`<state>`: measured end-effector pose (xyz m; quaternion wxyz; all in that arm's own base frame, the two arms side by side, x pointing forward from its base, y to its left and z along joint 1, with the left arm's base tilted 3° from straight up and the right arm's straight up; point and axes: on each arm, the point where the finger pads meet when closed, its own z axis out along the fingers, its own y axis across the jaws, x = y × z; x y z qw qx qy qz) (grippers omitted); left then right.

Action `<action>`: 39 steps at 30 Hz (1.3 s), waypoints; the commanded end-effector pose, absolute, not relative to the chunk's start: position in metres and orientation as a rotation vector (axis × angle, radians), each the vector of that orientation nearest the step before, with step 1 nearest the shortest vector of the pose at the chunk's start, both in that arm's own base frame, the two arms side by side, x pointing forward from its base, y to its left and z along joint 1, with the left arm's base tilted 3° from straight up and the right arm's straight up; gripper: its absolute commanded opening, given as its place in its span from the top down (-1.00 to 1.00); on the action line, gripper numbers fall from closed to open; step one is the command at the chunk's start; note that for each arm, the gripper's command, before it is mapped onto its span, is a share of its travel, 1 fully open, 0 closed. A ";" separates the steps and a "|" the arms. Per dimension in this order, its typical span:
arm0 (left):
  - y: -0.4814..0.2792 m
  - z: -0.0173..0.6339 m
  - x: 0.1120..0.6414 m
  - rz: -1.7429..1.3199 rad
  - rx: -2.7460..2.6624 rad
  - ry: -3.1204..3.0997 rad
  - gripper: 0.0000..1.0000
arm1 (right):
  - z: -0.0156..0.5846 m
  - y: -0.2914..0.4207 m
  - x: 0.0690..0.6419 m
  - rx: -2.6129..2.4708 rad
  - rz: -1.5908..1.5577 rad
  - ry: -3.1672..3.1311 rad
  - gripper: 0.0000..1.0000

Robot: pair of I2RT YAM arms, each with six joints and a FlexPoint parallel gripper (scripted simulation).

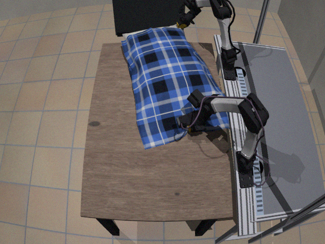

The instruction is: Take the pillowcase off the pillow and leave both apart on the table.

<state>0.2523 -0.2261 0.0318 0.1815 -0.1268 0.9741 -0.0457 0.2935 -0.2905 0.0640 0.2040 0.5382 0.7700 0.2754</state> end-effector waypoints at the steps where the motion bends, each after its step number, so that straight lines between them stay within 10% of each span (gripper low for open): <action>1: -0.204 0.012 0.235 0.020 -0.346 2.824 1.00 | 0.065 -0.289 0.298 1.478 0.751 2.153 1.00; 39: -0.222 0.083 0.256 -0.138 -0.364 2.726 1.00 | 0.065 -0.289 0.298 1.477 0.751 2.153 1.00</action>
